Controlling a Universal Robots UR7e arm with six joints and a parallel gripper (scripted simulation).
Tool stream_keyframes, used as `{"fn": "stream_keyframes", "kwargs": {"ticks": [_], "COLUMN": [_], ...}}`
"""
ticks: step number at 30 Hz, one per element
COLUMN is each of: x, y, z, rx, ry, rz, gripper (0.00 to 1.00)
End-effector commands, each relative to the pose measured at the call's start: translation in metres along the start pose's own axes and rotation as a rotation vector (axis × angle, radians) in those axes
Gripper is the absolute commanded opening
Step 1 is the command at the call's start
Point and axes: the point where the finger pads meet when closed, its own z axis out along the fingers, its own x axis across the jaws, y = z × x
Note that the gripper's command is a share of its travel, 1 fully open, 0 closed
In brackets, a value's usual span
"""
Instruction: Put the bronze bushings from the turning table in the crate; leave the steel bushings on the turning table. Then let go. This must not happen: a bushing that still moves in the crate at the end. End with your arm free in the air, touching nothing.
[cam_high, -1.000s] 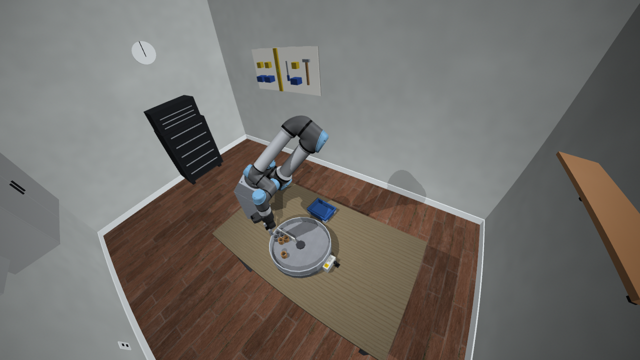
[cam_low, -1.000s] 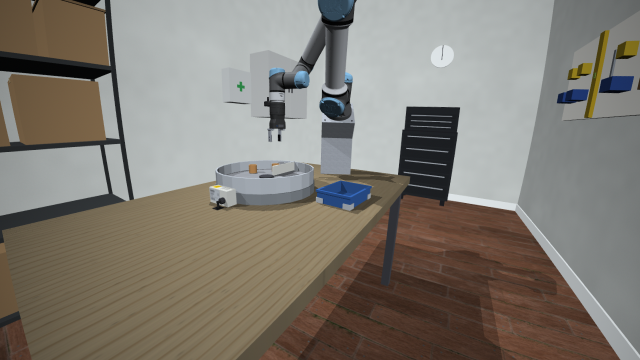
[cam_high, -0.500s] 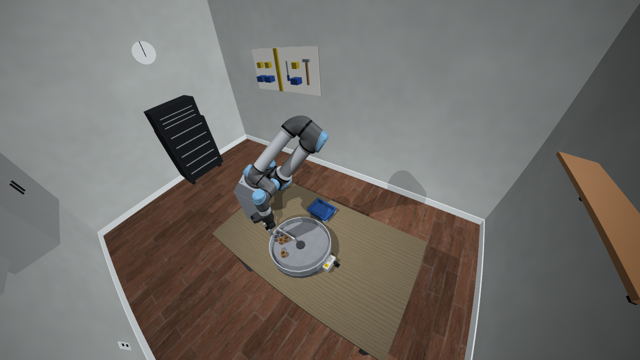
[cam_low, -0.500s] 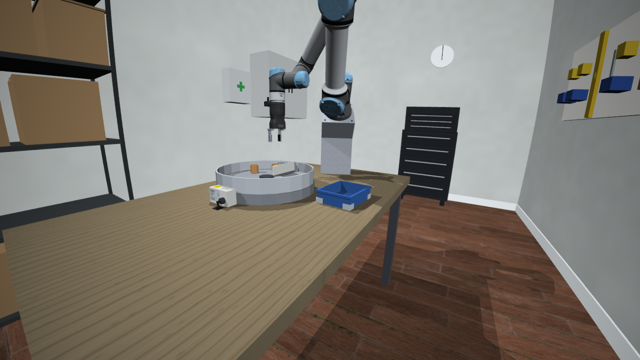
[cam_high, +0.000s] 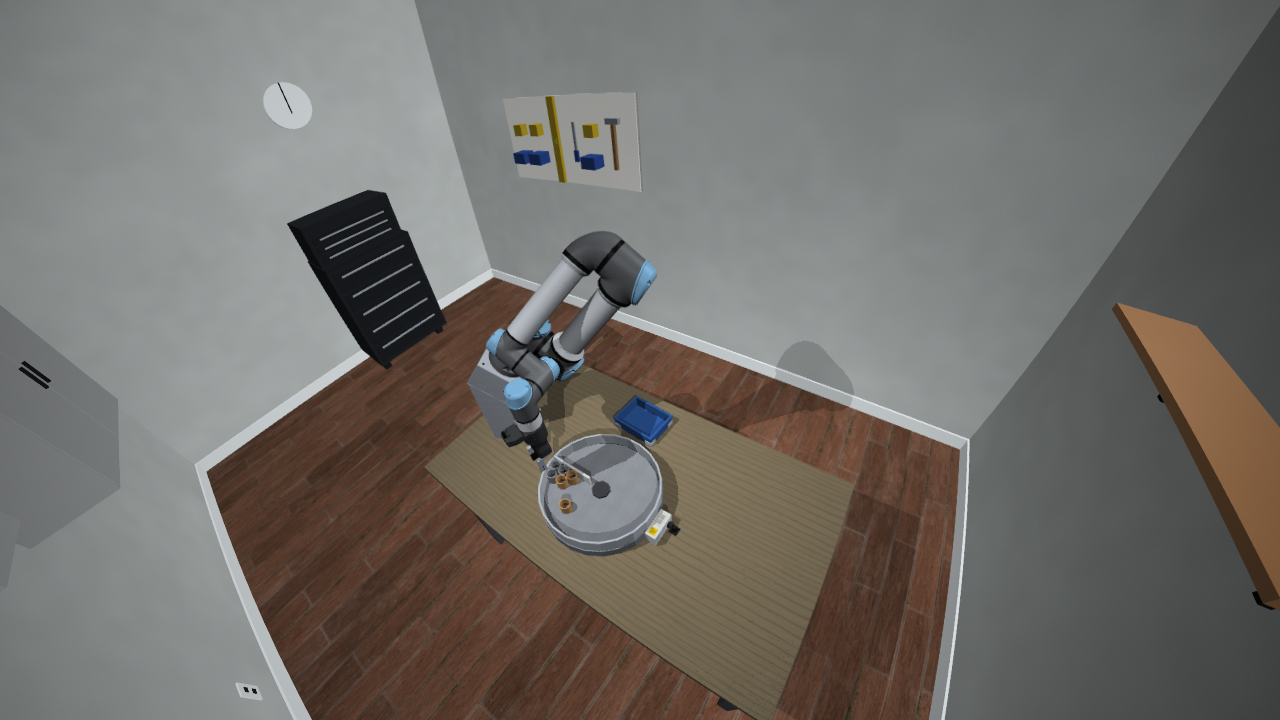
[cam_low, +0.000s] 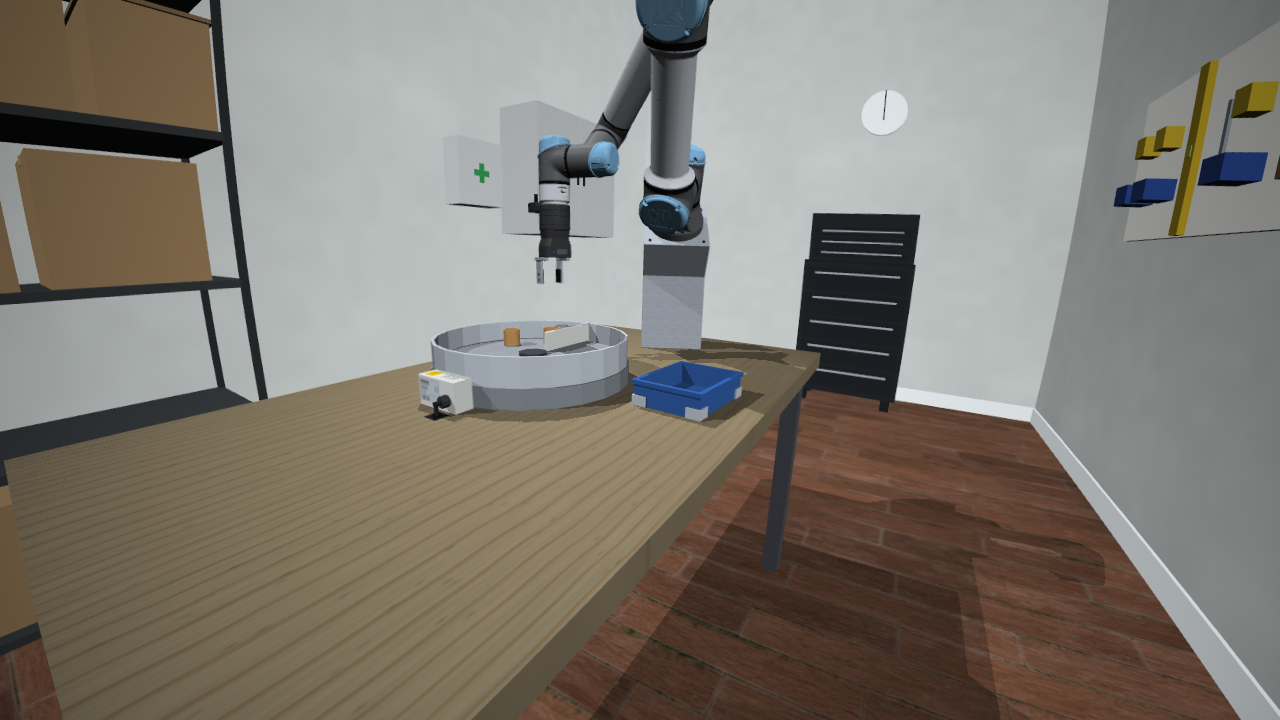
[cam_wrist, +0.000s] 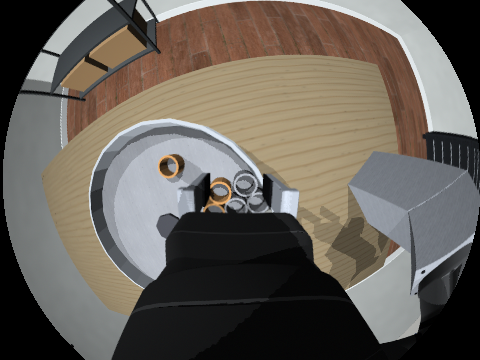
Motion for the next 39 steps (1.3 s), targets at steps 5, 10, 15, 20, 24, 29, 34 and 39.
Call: {"fn": "stream_keyframes", "kwargs": {"ticks": [5,10,15,20,24,29,34,39], "x": [-0.0002,-0.0002,-0.0002,-0.0002,-0.0002,-0.0002,-0.0002,-0.0002], "y": [-0.0002,-0.0002,-0.0002,-0.0002,-0.0002,-0.0002,-0.0002,-0.0002], "z": [-0.0002,-0.0002,-0.0002,-0.0002,-0.0002,-0.0002,-0.0002,-0.0002], "rx": [0.001,0.001,0.001,0.001,0.001,0.001,0.001,0.001], "ry": [-0.001,-0.001,-0.001,-0.001,-0.001,-0.001,-0.001,-0.001], "rz": [0.0,0.0,0.0,0.0,0.0,0.0,0.0,0.0], "gripper": [1.0,1.0,1.0,1.0,1.0,1.0,1.0,1.0]}}
